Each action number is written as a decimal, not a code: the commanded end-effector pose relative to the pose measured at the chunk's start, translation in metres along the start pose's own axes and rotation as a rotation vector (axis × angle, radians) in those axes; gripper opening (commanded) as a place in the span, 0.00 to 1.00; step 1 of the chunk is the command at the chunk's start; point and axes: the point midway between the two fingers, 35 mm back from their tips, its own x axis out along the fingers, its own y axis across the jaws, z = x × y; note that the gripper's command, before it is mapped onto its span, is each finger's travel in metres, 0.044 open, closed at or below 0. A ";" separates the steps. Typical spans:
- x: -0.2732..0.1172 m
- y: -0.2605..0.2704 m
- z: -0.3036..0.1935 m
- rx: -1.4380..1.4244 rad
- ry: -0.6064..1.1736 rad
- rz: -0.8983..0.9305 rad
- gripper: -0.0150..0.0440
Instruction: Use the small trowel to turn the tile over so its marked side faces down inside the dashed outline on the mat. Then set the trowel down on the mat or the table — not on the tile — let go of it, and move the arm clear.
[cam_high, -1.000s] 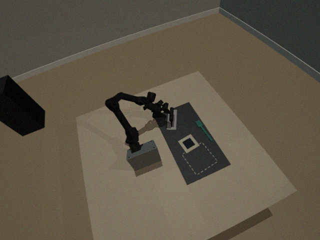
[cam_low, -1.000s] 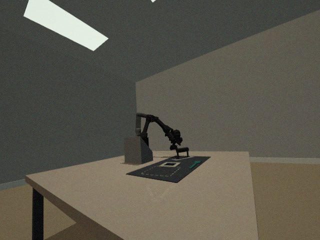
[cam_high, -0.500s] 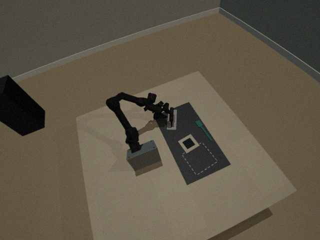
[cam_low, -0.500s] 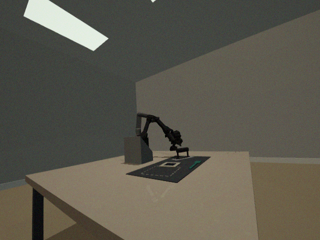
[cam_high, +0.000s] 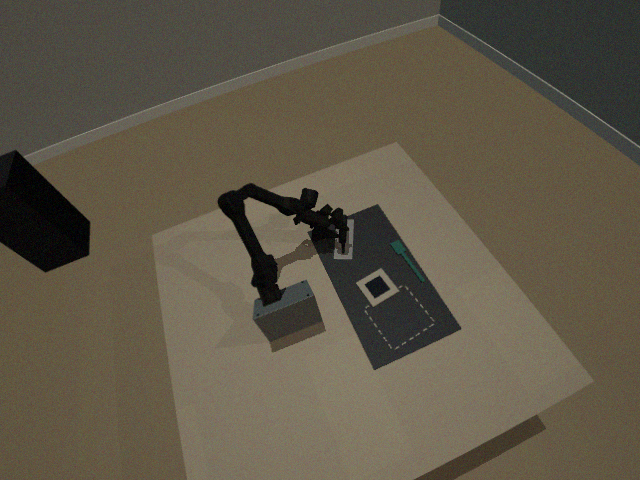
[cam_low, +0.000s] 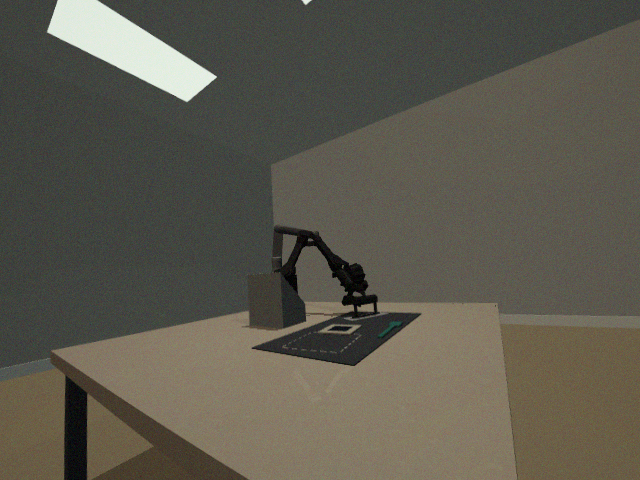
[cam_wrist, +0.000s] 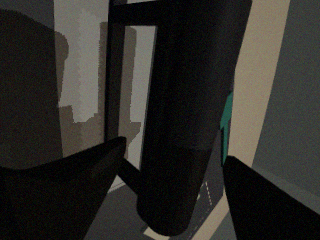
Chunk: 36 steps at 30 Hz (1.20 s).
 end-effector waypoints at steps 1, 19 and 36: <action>0.007 0.001 0.000 -0.007 -0.001 0.005 0.76; 0.027 0.001 -0.001 -0.009 -0.002 0.008 0.58; 0.027 0.001 -0.001 -0.009 -0.002 0.008 0.33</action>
